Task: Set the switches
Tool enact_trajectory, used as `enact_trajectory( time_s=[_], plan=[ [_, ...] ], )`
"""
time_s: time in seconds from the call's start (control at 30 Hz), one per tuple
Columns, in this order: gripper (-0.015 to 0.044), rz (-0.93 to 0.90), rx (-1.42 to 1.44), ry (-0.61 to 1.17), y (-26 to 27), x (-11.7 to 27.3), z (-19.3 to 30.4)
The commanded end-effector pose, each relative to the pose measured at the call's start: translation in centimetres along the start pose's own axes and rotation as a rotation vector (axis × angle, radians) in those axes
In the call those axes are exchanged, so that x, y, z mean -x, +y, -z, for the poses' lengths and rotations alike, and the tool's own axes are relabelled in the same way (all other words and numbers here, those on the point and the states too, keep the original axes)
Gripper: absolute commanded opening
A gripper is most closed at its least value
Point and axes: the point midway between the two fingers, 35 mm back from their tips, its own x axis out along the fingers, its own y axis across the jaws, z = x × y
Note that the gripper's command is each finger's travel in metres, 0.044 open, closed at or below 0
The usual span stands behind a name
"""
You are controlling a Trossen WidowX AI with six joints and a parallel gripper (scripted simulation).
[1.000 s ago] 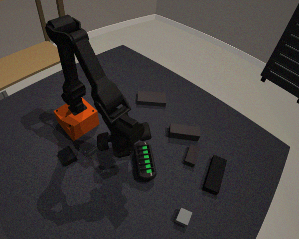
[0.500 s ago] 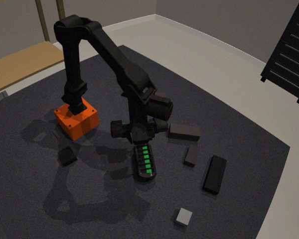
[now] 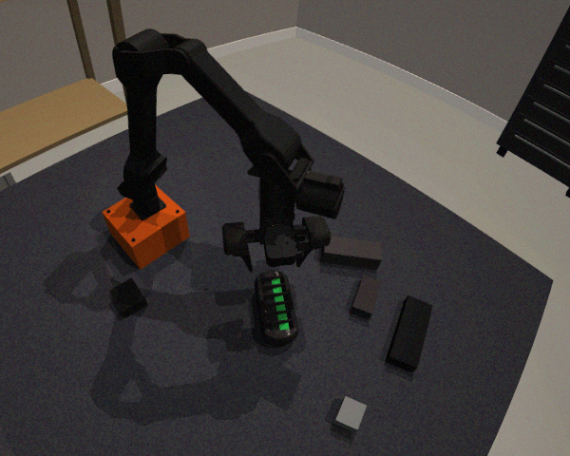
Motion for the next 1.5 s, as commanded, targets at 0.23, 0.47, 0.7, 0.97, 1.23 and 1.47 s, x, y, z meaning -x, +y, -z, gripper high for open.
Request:
enact_trajectory(
  time_s=[0.23, 0.47, 0.7, 0.97, 1.23, 1.47],
  plan=[
    [0.0440, 0.008, -0.006, 0.001, 0.0, -1.8, 0.3],
    [0.0440, 0.009, -0.007, 0.003, 0.0, -2.9, 0.5],
    [0.0440, 0.010, -0.008, 0.005, -0.1, -4.0, 0.7],
    [0.0440, 0.011, -0.009, 0.007, -0.2, -5.3, 1.0],
    [0.0328, 0.012, -0.009, 0.008, -0.2, -5.5, 1.0],
    [0.0326, 0.012, -0.009, 0.008, -0.2, -5.5, 1.0]
  ],
)
